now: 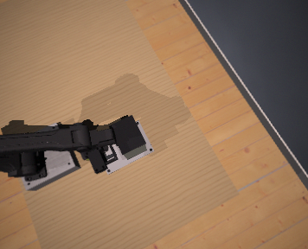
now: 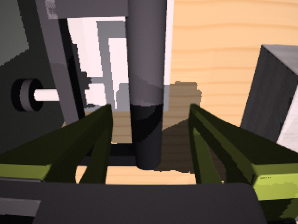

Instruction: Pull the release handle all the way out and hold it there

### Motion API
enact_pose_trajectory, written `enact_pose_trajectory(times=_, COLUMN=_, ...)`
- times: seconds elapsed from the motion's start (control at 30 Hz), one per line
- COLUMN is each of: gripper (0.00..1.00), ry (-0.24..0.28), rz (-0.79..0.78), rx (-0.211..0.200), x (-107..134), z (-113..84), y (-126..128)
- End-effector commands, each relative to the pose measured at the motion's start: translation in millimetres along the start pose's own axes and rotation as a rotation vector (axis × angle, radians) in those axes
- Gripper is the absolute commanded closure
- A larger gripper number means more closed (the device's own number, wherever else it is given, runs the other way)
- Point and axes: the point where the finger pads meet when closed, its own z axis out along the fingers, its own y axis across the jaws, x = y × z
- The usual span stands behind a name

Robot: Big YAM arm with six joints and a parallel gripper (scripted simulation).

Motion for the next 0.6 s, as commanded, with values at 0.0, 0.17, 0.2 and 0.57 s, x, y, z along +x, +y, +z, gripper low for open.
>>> enact_pose_trajectory(times=0.0, gripper=0.53, ry=0.006, rz=0.001, rx=0.007, x=-2.3, z=4.9, y=1.1)
enact_pose_trajectory(times=0.17, gripper=0.53, ry=0.006, rz=0.001, rx=0.007, x=-2.7, z=4.9, y=2.1)
enact_pose_trajectory(times=0.2, gripper=0.53, ry=0.006, rz=0.001, rx=0.007, x=-2.8, z=4.9, y=2.3)
enact_pose_trajectory(times=0.57, gripper=0.53, ry=0.006, rz=0.002, rx=0.004, x=-3.7, z=3.8, y=4.6)
